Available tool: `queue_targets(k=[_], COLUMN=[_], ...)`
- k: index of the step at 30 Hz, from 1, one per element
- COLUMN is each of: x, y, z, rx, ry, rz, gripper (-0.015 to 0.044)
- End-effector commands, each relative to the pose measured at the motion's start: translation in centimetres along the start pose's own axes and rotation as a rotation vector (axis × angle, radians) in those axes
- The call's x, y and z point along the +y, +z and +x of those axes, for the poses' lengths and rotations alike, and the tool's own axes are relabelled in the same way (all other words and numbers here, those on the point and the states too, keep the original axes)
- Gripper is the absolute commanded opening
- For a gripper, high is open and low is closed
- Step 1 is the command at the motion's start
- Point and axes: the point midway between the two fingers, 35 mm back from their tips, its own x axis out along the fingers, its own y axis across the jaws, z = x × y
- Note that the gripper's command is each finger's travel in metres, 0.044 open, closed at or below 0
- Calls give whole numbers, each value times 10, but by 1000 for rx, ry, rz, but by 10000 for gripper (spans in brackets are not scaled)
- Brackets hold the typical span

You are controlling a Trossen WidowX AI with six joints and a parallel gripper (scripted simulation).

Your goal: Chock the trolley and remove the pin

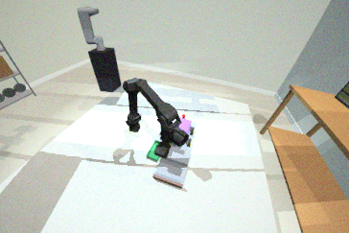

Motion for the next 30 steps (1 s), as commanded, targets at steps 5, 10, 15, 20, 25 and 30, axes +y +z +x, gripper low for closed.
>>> queue_targets(k=[5, 10, 15, 20, 25, 30], x=[0, 0, -1, -1, -1, 3], y=[0, -1, 0, 0, 0, 19], z=[-5, -24, -41, -58, -51, -59], rx=[-1, -4, -4, -4, -4, -93], ry=[2, 6, 6, 6, 3, -67], rz=[-2, -2, -2, -2, 1, -40], gripper=[190, 190, 190, 190, 295, 190])
